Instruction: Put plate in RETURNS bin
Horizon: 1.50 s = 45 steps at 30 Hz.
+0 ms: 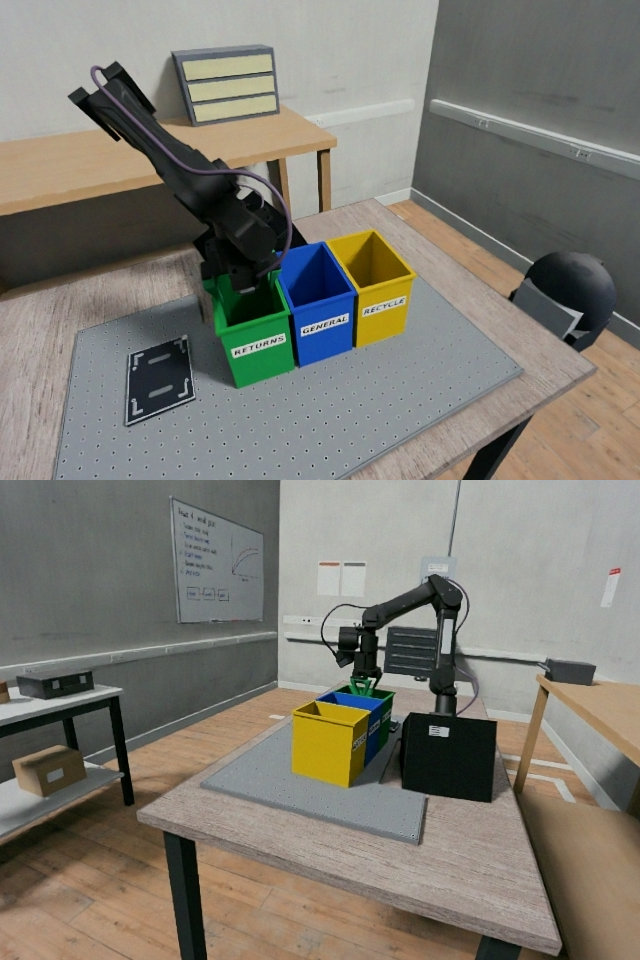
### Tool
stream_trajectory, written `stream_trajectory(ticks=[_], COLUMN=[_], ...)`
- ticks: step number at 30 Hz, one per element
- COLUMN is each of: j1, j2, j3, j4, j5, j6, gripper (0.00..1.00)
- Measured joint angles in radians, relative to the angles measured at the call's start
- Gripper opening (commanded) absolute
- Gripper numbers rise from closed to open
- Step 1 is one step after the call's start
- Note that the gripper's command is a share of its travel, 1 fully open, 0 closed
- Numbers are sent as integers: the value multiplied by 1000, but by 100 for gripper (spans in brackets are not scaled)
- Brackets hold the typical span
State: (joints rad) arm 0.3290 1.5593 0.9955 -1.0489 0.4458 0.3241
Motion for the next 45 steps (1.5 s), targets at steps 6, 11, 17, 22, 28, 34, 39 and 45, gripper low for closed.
stream_trajectory(ticks=[6, 11, 17, 22, 28, 34, 39, 45], j1=[0, 0, 0, 0, 0, 0, 0, 0], j2=[0, 0, 0, 0, 0, 0, 0, 0], j3=[0, 0, 0, 0, 0, 0, 0, 0], j4=[0, 0, 0, 0, 0, 0, 0, 0], j5=[0, 0, 0, 0, 0, 0, 0, 0], j6=[0, 0, 0, 0, 0, 0, 0, 0], gripper=[99, 99, 99, 99, 82, 82, 82, 82])
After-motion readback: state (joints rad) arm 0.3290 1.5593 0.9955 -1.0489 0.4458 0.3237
